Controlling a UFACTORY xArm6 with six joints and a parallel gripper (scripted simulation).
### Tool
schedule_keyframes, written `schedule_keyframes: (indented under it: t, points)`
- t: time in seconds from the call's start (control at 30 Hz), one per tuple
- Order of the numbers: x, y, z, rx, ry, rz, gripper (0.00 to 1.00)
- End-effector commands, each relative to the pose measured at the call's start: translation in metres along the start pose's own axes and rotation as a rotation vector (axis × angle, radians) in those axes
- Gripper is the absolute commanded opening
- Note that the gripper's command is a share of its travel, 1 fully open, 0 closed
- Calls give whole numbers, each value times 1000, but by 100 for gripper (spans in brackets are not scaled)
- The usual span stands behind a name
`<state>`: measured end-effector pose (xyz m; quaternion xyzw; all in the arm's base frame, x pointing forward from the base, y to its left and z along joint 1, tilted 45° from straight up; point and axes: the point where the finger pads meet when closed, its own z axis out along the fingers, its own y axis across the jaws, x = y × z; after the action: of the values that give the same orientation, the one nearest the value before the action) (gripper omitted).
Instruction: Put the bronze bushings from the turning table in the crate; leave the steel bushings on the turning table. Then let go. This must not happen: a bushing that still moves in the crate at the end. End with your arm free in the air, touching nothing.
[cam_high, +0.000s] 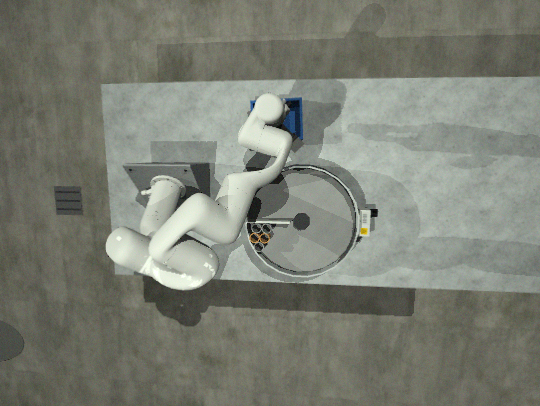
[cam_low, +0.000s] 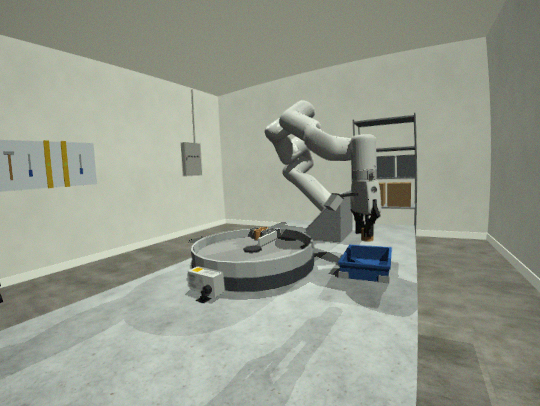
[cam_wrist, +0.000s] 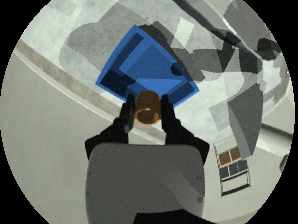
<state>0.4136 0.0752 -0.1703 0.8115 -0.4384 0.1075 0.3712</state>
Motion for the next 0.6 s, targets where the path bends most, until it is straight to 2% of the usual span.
schedule_keyframes:
  t: [0.0,0.17,0.57]
  points:
    - [0,-2,26,5,1,2,0]
    - [0,-3,40,5,1,2,0]
    - [0,-3,41,5,1,2,0]
